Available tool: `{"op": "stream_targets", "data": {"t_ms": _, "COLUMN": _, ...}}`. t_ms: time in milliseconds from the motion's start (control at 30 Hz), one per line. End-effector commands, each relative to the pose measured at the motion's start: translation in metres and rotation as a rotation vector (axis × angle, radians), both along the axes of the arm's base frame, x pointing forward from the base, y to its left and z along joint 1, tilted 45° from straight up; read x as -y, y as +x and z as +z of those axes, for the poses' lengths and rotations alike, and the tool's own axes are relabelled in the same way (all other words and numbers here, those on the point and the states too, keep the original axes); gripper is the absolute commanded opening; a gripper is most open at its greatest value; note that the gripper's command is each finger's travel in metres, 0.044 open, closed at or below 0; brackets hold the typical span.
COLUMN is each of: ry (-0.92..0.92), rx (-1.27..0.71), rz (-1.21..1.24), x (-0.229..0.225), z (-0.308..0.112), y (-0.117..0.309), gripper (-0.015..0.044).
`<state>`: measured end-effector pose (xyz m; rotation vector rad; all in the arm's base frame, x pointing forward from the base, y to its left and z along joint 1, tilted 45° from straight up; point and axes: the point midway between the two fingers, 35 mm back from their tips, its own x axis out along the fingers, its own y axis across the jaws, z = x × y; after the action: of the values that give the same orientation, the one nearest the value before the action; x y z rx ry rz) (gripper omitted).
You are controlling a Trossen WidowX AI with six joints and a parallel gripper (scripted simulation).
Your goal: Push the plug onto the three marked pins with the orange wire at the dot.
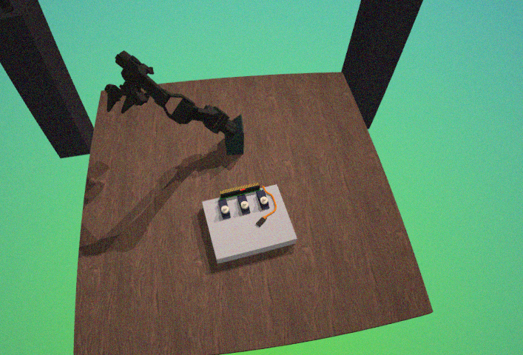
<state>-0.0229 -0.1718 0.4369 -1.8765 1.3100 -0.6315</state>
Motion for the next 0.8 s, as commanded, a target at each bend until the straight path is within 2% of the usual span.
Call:
{"op": "stream_targets", "data": {"t_ms": 0, "ry": 0.001, "rx": 0.001, "rz": 0.001, "x": 0.000, "z": 0.000, "y": 0.000, "gripper": 0.0374}}
{"op": "stream_targets", "data": {"t_ms": 333, "ry": 0.042, "rx": 0.039, "rz": 0.036, "x": 0.004, "z": -0.006, "y": 0.005, "gripper": 0.0115}}
{"op": "stream_targets", "data": {"t_ms": 767, "ry": 0.147, "rx": 0.126, "rz": 0.095, "x": 0.014, "z": -0.018, "y": 0.016, "gripper": 0.0115}}
